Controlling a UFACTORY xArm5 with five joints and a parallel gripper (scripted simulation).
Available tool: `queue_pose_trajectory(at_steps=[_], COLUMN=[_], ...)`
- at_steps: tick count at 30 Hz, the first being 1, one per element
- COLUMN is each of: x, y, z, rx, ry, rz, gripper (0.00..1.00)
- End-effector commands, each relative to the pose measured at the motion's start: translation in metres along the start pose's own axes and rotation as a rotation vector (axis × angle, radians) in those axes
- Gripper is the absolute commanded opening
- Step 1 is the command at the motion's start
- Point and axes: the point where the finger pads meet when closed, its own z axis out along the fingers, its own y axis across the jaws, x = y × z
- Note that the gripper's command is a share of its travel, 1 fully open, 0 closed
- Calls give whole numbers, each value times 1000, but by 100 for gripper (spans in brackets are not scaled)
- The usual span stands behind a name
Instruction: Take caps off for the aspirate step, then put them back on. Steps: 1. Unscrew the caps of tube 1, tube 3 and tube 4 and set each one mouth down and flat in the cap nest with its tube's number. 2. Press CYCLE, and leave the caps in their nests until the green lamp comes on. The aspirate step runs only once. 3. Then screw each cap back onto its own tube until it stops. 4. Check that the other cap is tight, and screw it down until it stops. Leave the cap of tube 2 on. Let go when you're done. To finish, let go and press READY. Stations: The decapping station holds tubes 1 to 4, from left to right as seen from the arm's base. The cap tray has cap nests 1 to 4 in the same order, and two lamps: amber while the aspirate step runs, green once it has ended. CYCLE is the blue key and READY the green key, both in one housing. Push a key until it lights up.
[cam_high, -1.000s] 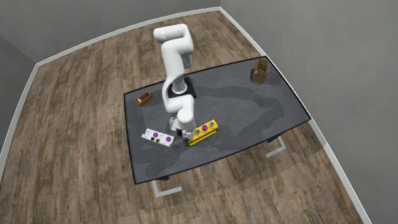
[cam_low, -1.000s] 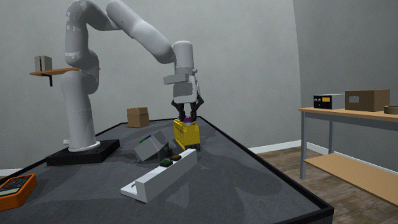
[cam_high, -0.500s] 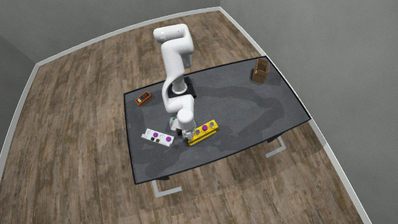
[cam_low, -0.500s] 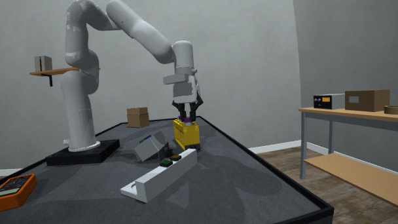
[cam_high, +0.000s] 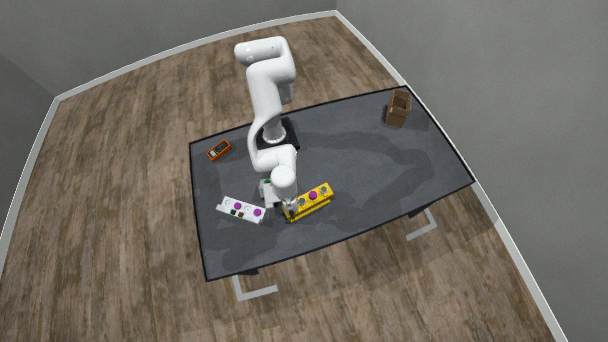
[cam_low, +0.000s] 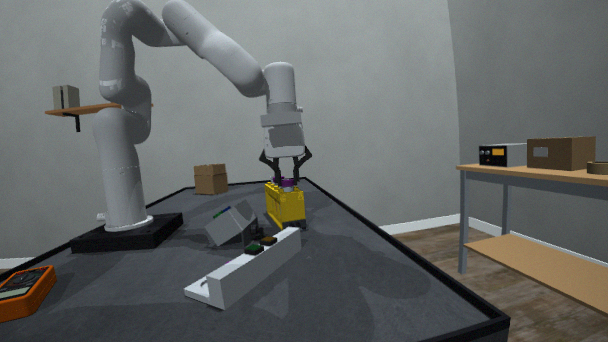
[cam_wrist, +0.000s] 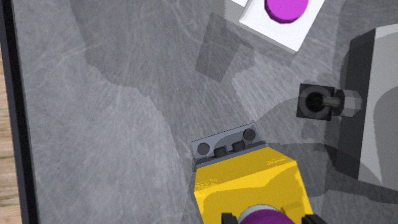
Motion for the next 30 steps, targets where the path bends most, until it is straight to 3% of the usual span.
queue_pose_trajectory(at_steps=[1,17,27,28,30], x=[0,0,0,0,0], y=[-1,-1,-1,-1,-1], z=[-1,-2,-2,-2,-2], rx=[3,4,4,4,4], ry=[-3,-2,-2,-2,-2], rz=[-226,-976,-1097,-1097,-1097], gripper=[0,0,0,46,46])
